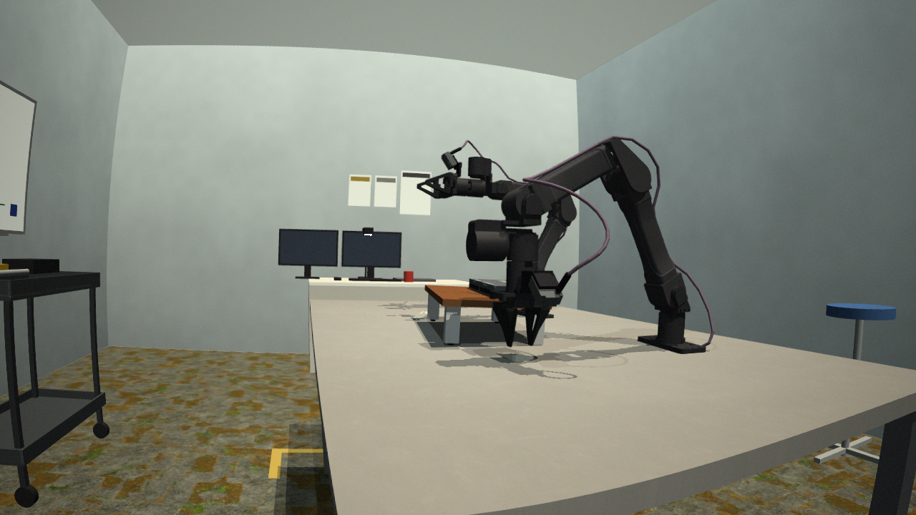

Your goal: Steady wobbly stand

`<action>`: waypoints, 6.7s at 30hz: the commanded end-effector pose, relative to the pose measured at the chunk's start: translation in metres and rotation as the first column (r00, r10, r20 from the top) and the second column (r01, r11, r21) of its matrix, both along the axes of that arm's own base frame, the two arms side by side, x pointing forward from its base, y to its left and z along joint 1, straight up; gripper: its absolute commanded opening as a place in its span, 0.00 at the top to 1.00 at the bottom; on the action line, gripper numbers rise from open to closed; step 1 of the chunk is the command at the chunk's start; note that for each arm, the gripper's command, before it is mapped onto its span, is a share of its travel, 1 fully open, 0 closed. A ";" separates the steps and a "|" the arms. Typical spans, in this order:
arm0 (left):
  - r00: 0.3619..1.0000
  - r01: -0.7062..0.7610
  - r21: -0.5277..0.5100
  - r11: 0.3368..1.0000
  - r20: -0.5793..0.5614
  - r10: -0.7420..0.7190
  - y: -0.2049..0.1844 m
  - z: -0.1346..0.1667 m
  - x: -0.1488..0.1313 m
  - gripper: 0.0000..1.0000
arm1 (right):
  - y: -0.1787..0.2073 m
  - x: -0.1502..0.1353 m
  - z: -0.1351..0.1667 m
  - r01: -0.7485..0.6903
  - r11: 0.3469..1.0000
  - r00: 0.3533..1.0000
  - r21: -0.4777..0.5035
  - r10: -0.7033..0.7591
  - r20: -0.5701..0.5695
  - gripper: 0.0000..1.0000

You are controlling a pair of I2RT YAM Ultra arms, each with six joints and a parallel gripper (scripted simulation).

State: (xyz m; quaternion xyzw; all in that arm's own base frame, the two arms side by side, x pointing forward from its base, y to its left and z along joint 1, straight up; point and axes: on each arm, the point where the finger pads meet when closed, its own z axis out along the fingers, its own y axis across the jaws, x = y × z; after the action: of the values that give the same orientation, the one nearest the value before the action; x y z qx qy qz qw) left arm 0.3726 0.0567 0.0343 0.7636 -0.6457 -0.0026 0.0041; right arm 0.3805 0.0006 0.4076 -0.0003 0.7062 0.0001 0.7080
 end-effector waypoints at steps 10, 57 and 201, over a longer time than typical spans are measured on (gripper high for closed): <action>1.000 -0.004 0.023 1.000 0.018 0.003 0.008 -0.020 0.002 0.57 | 0.000 -0.010 0.018 -0.004 1.000 0.999 0.003 0.003 0.039 0.00; 0.999 0.003 0.029 1.000 0.051 -0.004 0.008 0.029 0.009 1.00 | 0.000 -0.010 0.018 -0.004 1.000 0.999 0.003 0.003 0.039 0.00; 0.914 0.343 0.089 0.935 0.201 -0.354 -0.051 0.059 -0.049 0.58 | 0.000 -0.010 0.018 -0.004 1.000 0.999 0.003 0.003 0.039 1.00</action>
State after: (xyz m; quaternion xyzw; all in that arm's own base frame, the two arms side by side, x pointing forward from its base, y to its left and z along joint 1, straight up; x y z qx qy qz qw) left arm 0.2965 -0.0004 0.0773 0.6804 -0.7324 0.0202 -0.0176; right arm 0.3805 0.0006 0.4076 -0.0003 0.7062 0.0001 0.7080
